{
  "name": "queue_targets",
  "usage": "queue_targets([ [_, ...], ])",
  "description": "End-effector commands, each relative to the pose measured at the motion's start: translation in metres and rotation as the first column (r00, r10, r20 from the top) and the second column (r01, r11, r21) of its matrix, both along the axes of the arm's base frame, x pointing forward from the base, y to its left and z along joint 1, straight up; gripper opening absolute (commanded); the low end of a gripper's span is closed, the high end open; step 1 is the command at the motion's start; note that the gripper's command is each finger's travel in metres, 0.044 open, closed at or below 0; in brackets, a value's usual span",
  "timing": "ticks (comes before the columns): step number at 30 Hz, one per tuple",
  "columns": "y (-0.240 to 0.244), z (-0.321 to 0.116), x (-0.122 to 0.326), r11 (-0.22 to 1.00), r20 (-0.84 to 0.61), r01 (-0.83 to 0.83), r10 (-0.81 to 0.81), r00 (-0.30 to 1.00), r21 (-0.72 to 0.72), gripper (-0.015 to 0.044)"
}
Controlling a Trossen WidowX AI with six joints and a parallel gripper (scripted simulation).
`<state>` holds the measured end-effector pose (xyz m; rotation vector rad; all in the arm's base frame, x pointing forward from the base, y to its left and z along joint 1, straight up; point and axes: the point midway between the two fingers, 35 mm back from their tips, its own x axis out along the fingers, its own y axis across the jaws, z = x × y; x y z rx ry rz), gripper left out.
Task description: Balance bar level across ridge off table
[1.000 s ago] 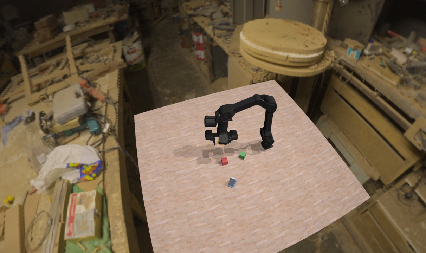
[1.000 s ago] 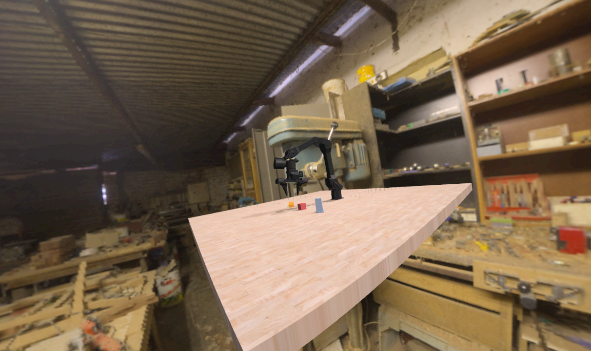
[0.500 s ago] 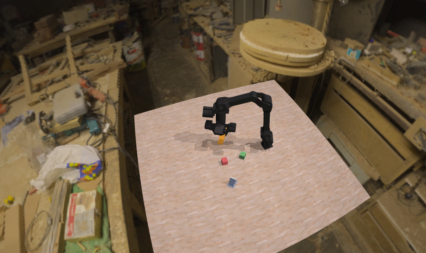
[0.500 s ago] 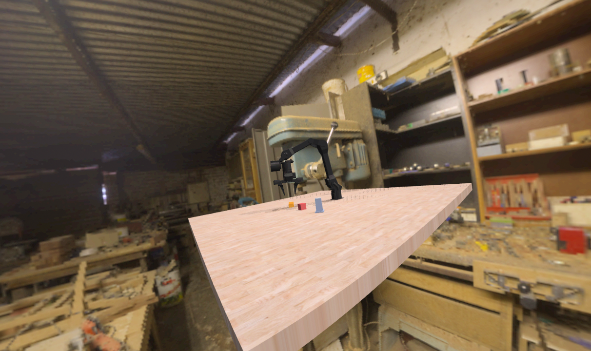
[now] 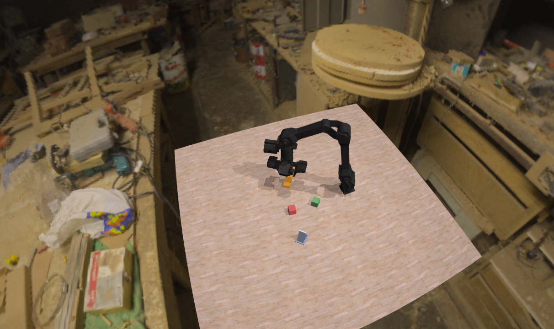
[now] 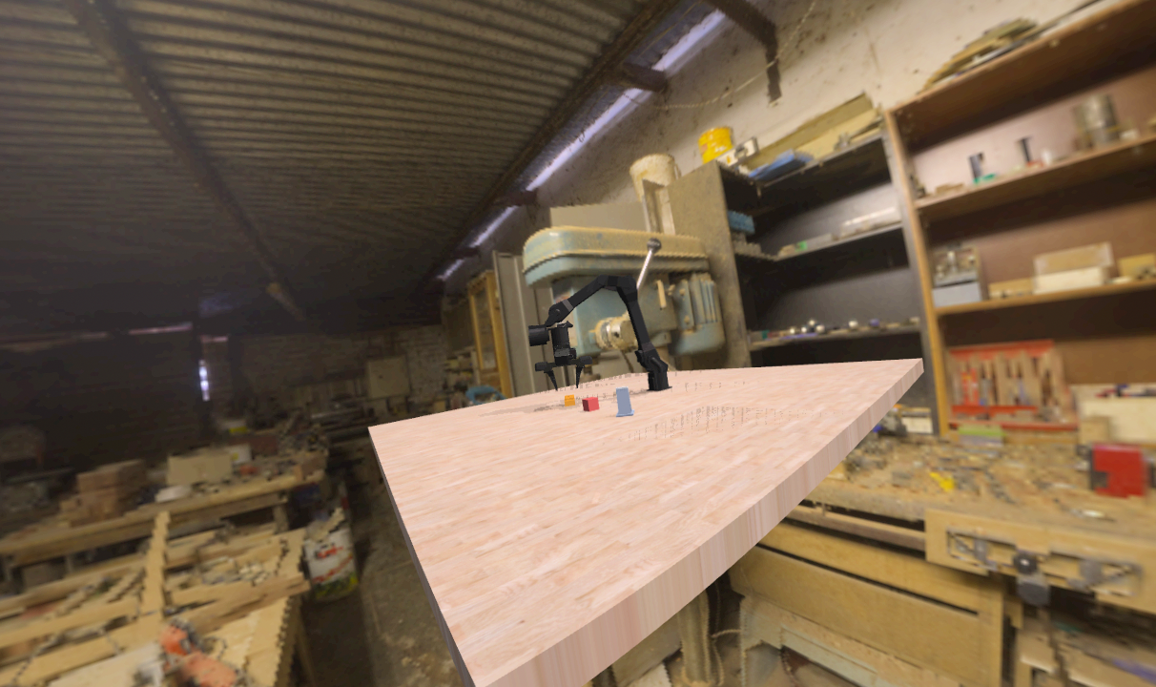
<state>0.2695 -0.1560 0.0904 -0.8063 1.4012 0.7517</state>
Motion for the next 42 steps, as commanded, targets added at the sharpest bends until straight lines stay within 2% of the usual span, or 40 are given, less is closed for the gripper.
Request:
queue_targets([
  [1, 0.000, -0.017, -0.002, 1.000, -0.013, 0.006, -0.006, 1.000, 0.004, 0.0315],
  [22, 0.000, -0.042, -0.001, 1.000, -0.013, 0.006, -0.006, 1.000, 0.004, 0.0315],
  [36, 0.000, -0.042, -0.001, 1.000, -0.013, 0.006, -0.006, 1.000, 0.004, 0.0315],
  [42, 0.000, -0.042, -0.001, 1.000, -0.011, 0.000, 0.000, 1.000, 0.006, 0.0157],
])
